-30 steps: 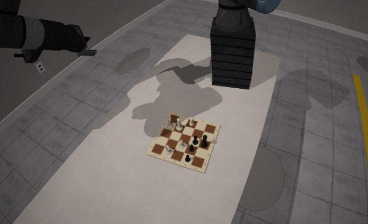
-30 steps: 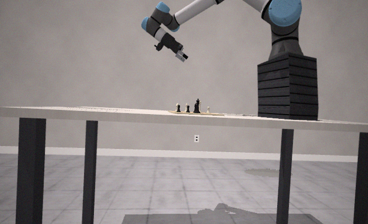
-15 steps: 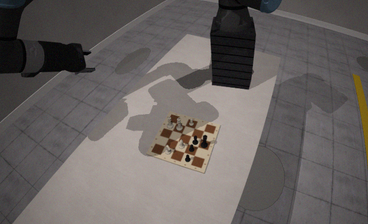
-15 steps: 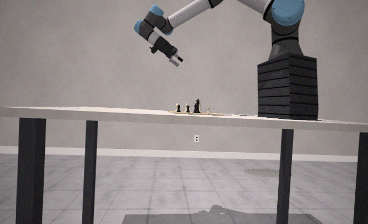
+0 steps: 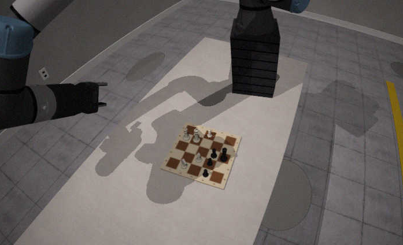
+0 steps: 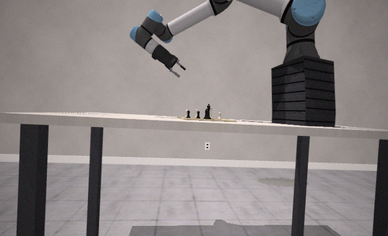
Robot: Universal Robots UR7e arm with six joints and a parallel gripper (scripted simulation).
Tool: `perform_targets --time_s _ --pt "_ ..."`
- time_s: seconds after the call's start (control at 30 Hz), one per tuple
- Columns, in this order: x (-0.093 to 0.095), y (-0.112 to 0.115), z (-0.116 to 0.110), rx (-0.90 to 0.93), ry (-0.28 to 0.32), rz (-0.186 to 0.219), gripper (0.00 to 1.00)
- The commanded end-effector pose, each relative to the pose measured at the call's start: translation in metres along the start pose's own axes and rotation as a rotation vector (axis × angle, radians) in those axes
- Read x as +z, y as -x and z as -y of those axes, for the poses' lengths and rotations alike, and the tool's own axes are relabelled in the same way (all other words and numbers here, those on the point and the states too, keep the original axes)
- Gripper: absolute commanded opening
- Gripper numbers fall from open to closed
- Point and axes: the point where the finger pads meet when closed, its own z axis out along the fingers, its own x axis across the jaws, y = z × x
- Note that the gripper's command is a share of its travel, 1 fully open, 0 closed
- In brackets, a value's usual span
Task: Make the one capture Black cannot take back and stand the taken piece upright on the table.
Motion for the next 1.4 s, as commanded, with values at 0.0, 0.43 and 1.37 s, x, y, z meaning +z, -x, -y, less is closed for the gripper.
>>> perform_targets --time_s 0.0,0.43,1.37 --pt "-0.002 0.021 -0.012 0.129 -0.006 -0.009 1.0" --pt "0.002 0.084 -0.061 0.521 -0.034 -0.004 1.0" --pt "0.045 0.205 -0.19 1.32 -0.086 0.038 1.0"
